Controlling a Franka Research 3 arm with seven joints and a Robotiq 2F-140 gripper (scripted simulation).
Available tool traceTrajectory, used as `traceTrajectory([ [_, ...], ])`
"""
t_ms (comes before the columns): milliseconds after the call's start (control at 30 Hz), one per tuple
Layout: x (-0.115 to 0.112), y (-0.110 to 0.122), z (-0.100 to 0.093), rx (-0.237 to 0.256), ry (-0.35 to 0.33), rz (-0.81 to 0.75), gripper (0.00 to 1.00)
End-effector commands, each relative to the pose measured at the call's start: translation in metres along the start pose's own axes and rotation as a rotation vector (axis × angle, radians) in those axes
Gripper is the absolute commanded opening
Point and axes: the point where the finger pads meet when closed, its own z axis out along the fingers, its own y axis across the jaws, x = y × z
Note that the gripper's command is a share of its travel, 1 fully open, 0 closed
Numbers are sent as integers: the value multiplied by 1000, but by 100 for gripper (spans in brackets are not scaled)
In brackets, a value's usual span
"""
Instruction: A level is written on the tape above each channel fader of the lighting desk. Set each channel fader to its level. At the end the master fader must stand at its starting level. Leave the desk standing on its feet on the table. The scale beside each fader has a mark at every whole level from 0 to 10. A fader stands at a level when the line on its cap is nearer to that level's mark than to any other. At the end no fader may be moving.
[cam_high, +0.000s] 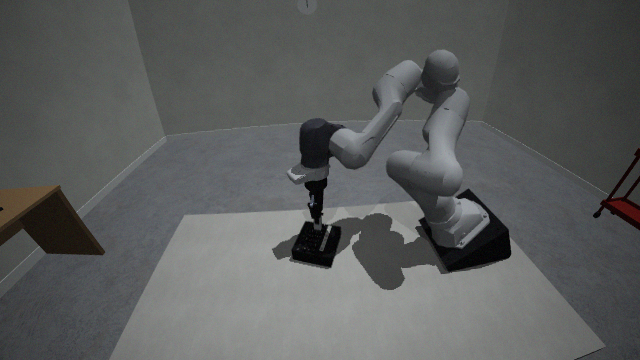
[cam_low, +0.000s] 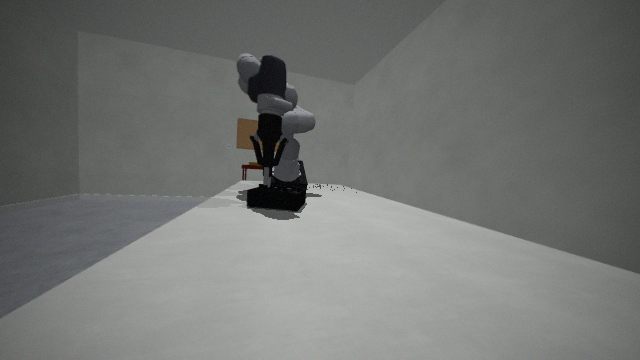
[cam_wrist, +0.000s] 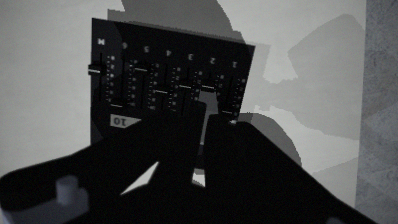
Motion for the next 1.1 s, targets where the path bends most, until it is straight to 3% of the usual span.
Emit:
traceTrajectory([
  [0, 4, -1, -1, 4, 5, 7, 0],
  [1067, 10, 0, -1, 4, 5, 7, 0],
])
